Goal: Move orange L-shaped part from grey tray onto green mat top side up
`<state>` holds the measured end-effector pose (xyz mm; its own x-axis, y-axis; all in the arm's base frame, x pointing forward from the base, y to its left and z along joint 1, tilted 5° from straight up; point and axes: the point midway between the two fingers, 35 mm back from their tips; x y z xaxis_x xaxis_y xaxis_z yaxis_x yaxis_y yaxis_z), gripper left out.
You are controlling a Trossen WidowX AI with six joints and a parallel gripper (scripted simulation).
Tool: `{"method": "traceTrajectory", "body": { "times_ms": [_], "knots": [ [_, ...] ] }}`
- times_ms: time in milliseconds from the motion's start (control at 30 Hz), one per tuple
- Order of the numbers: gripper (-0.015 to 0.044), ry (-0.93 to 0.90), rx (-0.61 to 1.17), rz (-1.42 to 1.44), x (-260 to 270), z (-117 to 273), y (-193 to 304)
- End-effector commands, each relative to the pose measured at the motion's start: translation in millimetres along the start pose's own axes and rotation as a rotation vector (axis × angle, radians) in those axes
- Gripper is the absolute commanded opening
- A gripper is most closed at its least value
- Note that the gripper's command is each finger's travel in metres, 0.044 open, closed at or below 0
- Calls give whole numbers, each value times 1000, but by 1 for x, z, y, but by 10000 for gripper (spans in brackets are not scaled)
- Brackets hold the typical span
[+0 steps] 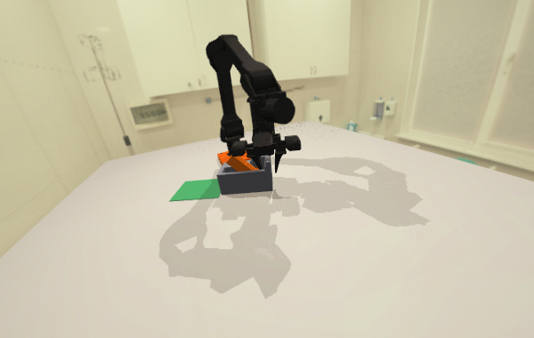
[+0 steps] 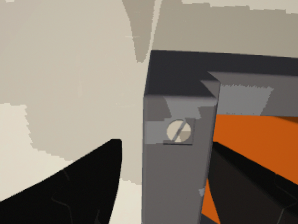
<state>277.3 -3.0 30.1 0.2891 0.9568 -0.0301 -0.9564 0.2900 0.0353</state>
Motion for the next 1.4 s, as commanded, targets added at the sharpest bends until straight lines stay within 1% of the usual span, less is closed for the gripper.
{"method": "traceTrajectory", "body": {
  "times_ms": [0, 367, 467, 600, 633, 767, 800, 1367],
  "knots": [
    [180, 0, 0, 0, 0, 0, 0],
    [180, 5, 8, 2, 10, 19, -2],
    [180, 5, 7, 2, 8, 46, -4],
    [180, 5, 8, 2, 1, 98, -1],
    [180, 6, 8, 2, -1, 106, 1],
    [180, 6, 8, 2, -1, 108, 1],
    [180, -5, -17, -2, 1, 109, -2],
    [180, -5, -17, -2, 1, 109, -2]
  ]
}}
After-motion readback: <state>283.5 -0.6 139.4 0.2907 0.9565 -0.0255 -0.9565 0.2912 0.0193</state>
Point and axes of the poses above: the point midway between the two fingers, 35 mm back from their tips, its own z axis back along the fingers, its own x axis across the jaws, y = z × x, and after that the axes turned 15 degrees about z, right-handed
